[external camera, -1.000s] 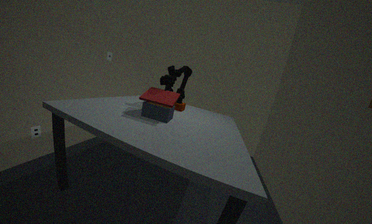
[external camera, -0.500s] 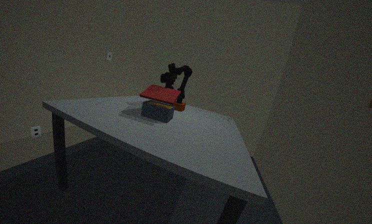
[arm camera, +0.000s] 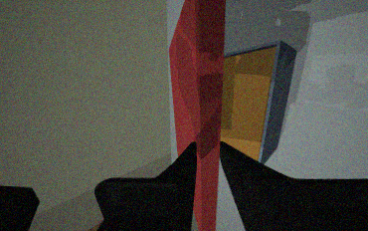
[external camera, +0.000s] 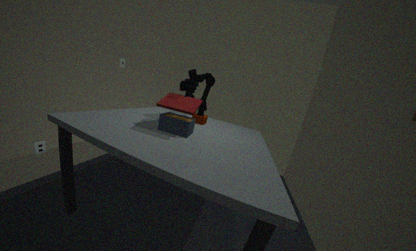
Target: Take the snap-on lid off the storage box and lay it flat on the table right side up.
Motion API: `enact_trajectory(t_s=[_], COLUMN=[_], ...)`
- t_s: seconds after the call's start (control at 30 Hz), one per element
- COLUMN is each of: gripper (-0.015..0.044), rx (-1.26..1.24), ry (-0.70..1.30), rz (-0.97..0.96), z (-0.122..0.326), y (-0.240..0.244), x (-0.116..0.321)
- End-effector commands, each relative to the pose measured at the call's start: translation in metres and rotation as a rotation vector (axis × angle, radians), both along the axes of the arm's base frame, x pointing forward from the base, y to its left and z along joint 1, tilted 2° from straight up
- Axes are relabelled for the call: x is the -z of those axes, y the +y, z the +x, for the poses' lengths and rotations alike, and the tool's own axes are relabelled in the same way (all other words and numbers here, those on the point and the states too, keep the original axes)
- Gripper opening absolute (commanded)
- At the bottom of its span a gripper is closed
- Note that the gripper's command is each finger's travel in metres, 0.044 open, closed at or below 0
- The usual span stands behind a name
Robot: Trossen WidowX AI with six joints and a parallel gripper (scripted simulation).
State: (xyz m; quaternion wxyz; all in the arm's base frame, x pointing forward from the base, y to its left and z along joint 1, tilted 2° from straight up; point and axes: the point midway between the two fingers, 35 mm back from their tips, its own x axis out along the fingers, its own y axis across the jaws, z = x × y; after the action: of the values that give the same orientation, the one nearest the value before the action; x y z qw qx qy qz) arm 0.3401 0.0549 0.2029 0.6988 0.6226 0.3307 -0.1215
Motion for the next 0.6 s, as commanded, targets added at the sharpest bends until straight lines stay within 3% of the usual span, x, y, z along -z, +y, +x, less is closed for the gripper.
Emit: enact_trajectory(t_s=[0.0,0.57], gripper=[0.0,0.0], rx=[0.006,0.006], ry=[-0.02,-0.019], rz=[0.003,0.006], z=[0.002,-0.007], y=[0.0,0.018], x=[-0.008,0.0])
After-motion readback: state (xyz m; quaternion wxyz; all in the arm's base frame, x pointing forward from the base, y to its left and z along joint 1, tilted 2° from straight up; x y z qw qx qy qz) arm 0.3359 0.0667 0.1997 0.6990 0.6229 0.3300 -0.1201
